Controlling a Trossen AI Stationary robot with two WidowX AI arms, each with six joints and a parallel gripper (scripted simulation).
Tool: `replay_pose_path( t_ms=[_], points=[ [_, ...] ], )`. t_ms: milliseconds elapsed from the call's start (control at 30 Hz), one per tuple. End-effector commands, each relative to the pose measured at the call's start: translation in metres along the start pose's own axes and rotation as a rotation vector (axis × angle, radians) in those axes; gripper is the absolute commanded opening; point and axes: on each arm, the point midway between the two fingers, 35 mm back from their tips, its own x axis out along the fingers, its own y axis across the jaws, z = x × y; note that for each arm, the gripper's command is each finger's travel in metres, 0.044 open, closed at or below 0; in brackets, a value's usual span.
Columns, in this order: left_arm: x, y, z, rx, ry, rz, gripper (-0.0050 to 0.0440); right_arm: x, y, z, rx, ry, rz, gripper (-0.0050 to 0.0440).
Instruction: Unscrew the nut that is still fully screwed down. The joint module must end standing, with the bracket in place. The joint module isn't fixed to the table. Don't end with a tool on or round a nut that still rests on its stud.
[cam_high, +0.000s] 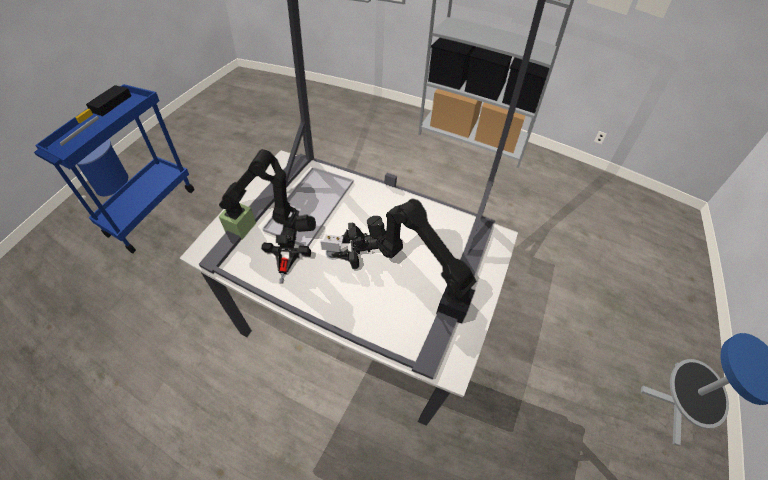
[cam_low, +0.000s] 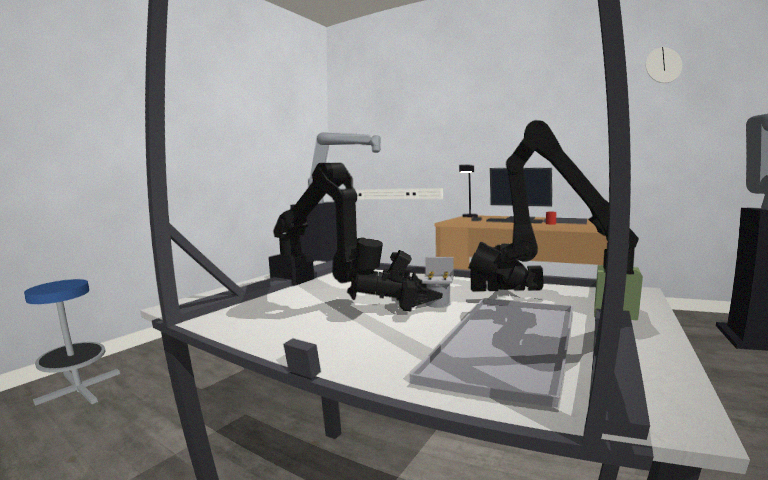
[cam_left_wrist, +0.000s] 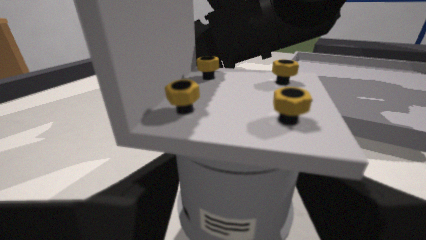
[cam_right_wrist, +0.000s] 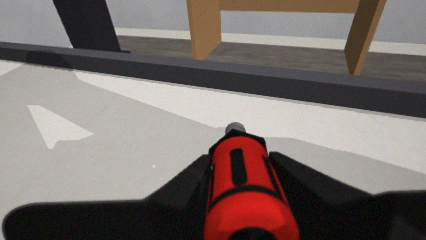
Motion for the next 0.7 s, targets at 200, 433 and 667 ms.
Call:
replay_pose_path(
  t_ms=[200, 433, 667],
  points=[
    [0.0034, -0.0042, 0.0157, -0.027, -0.027, -0.003, 0.0245, 0.0017, 0.0041, -0.0023, 0.018, 0.005, 0.006, 0.0130],
    [0.0034, -0.0042, 0.0157, -0.027, -0.027, -0.003, 0.0245, 0.0019, 0.0040, -0.0033, 0.015, 0.008, 0.006, 0.0130],
    [0.0034, -0.0042, 0.0157, -0.027, -0.027, -0.003, 0.0245, 0.0022, 0.0039, -0.0050, 0.014, 0.012, 0.007, 0.0130]
  ],
)
